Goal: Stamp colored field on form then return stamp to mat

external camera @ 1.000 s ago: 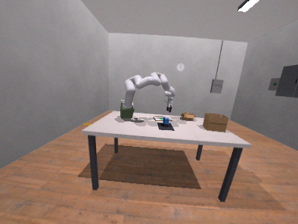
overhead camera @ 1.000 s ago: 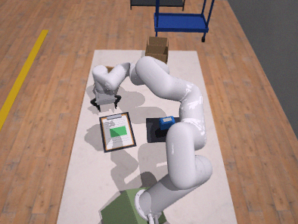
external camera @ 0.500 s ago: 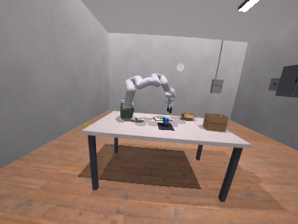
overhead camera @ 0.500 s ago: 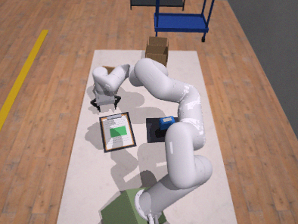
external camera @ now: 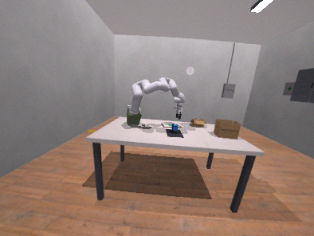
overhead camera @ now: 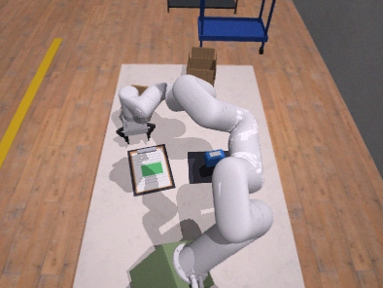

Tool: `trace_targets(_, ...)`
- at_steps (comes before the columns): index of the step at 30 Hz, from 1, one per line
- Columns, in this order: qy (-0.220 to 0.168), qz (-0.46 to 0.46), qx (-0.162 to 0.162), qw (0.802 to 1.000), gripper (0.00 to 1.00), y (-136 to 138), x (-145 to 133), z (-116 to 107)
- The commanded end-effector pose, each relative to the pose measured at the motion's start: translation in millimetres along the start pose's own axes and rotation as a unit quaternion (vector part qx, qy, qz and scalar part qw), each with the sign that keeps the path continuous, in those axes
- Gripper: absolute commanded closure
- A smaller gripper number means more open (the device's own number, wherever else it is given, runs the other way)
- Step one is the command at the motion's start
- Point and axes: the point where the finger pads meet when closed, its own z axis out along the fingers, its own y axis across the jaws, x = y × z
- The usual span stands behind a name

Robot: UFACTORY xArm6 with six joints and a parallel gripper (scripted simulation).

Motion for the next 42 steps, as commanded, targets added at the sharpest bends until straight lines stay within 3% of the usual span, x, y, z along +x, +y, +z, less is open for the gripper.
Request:
trace_targets(1,-0.002,0.001,-0.001,1.0,0.0,0,-2,-2)
trace_targets(23,-0.002,-0.003,-0.001,1.0,0.0,0,-2,-3)
trace_targets(29,-0.002,-0.075,0.0,0.997,0.0,0,-3,-13)
trace_targets(33,-0.003,-0.185,0.001,0.983,0.0,0,-4,-29)
trace_targets(35,-0.003,-0.185,0.001,0.983,0.0,0,-4,-29)
trace_targets(42,-0.005,-0.39,0.004,0.921,0.0,0,-5,-67)
